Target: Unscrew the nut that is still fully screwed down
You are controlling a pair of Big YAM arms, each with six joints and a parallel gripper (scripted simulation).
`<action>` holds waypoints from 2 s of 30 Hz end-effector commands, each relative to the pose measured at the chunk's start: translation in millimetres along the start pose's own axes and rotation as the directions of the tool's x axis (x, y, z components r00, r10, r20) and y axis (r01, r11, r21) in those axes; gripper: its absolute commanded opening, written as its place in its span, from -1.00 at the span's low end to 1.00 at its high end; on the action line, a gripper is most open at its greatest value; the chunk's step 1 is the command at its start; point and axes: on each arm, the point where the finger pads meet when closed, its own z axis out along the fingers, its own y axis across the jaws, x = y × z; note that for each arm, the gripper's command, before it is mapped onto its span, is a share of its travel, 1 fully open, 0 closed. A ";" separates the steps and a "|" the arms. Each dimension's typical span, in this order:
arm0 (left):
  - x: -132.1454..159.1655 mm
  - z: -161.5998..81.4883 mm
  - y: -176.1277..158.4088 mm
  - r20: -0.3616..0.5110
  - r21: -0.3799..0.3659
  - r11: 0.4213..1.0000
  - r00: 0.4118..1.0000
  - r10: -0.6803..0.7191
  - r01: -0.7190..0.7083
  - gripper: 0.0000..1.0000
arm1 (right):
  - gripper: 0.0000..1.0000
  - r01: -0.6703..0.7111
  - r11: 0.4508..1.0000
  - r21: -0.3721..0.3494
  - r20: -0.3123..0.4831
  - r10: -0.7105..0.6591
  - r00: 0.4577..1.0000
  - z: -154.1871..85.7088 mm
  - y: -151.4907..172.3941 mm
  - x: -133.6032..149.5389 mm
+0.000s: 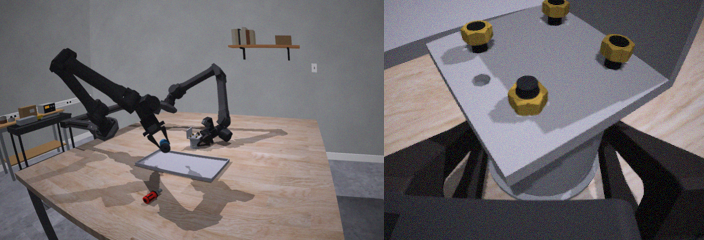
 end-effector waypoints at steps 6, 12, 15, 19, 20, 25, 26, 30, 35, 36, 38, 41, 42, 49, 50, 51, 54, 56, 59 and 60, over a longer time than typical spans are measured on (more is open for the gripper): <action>-14.1 8.5 2.5 -0.007 0.015 0.999 0.999 0.032 -0.031 0.17 | -0.17 0.087 0.990 -0.115 0.076 -0.079 0.994 -10.7 46.7 -10.2; -14.1 8.5 2.5 -0.007 0.015 0.999 0.999 0.032 -0.031 0.17 | -0.17 0.142 0.984 -0.112 0.049 -0.137 0.989 0.1 45.6 18.1; -14.1 8.5 2.5 -0.007 0.015 0.999 0.999 0.032 -0.031 0.17 | -0.17 0.171 0.976 -0.138 0.070 -0.163 0.984 -0.3 58.0 19.3; -14.1 8.5 2.5 -0.007 0.015 0.999 0.999 0.032 -0.031 0.17 | -0.17 0.218 0.962 -0.162 0.082 -0.207 0.975 0.8 66.8 31.7; -14.1 8.5 2.5 -0.007 0.015 0.999 0.999 0.032 -0.031 0.17 | -0.17 0.228 0.959 -0.170 0.088 -0.216 0.972 0.7 70.7 32.6; -14.1 8.5 2.5 -0.007 0.015 0.999 0.999 0.032 -0.031 0.17 | -0.17 0.220 0.955 -0.198 0.133 -0.196 0.972 -10.3 83.8 13.1; -14.1 8.5 2.5 -0.007 0.015 0.999 0.999 0.032 -0.031 0.17 | -0.17 0.220 0.955 -0.198 0.133 -0.196 0.972 -10.3 83.8 13.1; -14.1 8.5 2.5 -0.007 0.015 0.999 0.999 0.032 -0.031 0.17 | -0.17 0.284 0.938 -0.201 0.113 -0.266 0.957 0.1 83.2 45.4; -14.1 8.5 2.5 -0.007 0.015 0.999 0.999 0.032 -0.031 0.17 | -0.17 0.335 0.913 -0.233 0.147 -0.308 0.940 -1.8 99.1 53.8; -14.1 8.5 2.5 -0.007 0.015 0.999 0.999 0.032 -0.031 0.17 | -0.17 0.347 0.907 -0.238 0.149 -0.319 0.936 -1.7 100.1 58.0; -14.1 8.5 2.5 -0.007 0.015 0.999 0.999 0.032 -0.031 0.17 | -0.17 0.365 0.896 -0.252 0.169 -0.331 0.928 -2.9 109.1 58.3; -14.1 8.5 2.5 -0.007 0.015 0.999 0.999 0.032 -0.031 0.17 | -0.17 0.349 0.898 -0.267 0.203 -0.302 0.931 -13.6 117.9 39.8; -14.1 8.5 2.5 -0.007 0.015 0.999 0.999 0.032 -0.031 0.17 | -0.17 0.349 0.898 -0.267 0.203 -0.302 0.931 -13.6 117.9 39.8; -14.1 8.5 2.5 -0.007 0.015 0.999 0.999 0.032 -0.031 0.17 | -0.17 0.427 0.859 -0.282 0.210 -0.379 0.901 -6.7 124.0 72.7; -14.1 8.5 2.5 -0.007 0.015 0.999 0.999 0.032 -0.031 0.17 | -0.17 0.435 0.853 -0.288 0.221 -0.383 0.897 -7.8 128.7 72.6; -14.1 8.5 2.5 -0.007 0.015 0.999 0.999 0.032 -0.031 0.17 | -0.17 0.446 0.846 -0.292 0.226 -0.392 0.892 -8.3 130.1 76.1; -14.1 8.5 2.5 -0.007 0.015 0.999 0.999 0.032 -0.031 0.17 | -0.17 0.479 0.824 -0.303 0.240 -0.420 0.875 -9.3 133.4 87.7; -14.1 8.5 2.5 -0.007 0.015 0.999 0.999 0.032 -0.031 0.17 | -0.17 0.480 0.819 -0.314 0.267 -0.409 0.873 -13.6 145.2 78.7; -14.1 8.5 2.5 -0.007 0.015 0.999 0.999 0.032 -0.031 0.17 | -0.17 0.472 0.821 -0.321 0.286 -0.391 0.875 -21.3 148.6 68.5; -14.1 8.5 2.5 -0.007 0.015 0.999 0.999 0.032 -0.031 0.17 | -0.17 0.472 0.821 -0.321 0.286 -0.391 0.875 -21.3 148.6 68.5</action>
